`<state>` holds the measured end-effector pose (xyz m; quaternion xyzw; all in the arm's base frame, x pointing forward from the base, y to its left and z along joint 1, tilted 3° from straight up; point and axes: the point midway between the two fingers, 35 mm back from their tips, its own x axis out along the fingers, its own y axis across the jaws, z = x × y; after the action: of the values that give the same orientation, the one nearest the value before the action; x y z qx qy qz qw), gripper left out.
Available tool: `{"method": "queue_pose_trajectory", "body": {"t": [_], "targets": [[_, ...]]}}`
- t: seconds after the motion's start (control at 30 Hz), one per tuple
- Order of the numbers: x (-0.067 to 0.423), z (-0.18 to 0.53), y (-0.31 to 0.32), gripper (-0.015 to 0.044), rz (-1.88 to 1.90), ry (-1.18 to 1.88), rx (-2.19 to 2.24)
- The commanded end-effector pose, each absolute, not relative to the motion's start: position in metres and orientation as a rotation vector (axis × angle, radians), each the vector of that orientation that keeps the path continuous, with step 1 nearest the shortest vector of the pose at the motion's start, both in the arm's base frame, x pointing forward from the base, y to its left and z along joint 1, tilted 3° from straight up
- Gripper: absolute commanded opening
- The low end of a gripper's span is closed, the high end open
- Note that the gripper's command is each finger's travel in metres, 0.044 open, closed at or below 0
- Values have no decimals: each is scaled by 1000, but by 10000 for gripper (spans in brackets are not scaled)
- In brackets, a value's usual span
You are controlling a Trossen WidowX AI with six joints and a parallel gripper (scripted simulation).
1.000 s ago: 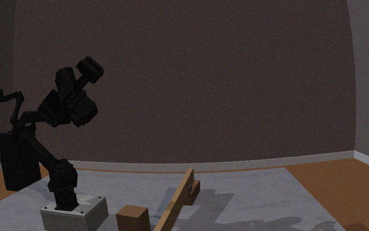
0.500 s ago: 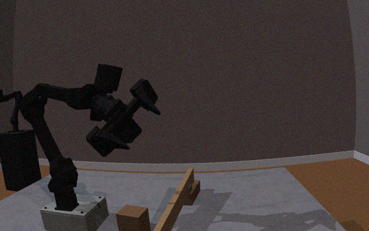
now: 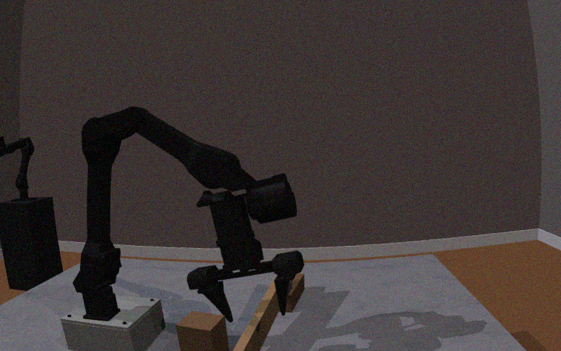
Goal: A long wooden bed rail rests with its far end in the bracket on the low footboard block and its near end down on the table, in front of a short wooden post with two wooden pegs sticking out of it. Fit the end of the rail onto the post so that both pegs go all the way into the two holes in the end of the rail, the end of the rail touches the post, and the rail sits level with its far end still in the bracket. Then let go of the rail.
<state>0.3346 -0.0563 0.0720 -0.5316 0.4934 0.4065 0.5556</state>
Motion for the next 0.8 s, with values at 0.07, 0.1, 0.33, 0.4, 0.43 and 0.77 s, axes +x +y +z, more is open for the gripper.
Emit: {"method": "queue_pose_trajectory", "body": {"t": [0.07, 0.1, 0.33, 0.4, 0.43, 0.77], "targets": [[319, 47, -31, 440, 1080, 1275, -1020], [319, 47, -31, 440, 1080, 1275, -1020], [319, 44, -31, 440, 1080, 1275, -1020], [319, 41, -31, 440, 1080, 1275, -1020], [319, 39, -31, 440, 1080, 1275, -1020], [320, 23, -30, 440, 1080, 1275, -1020]]}}
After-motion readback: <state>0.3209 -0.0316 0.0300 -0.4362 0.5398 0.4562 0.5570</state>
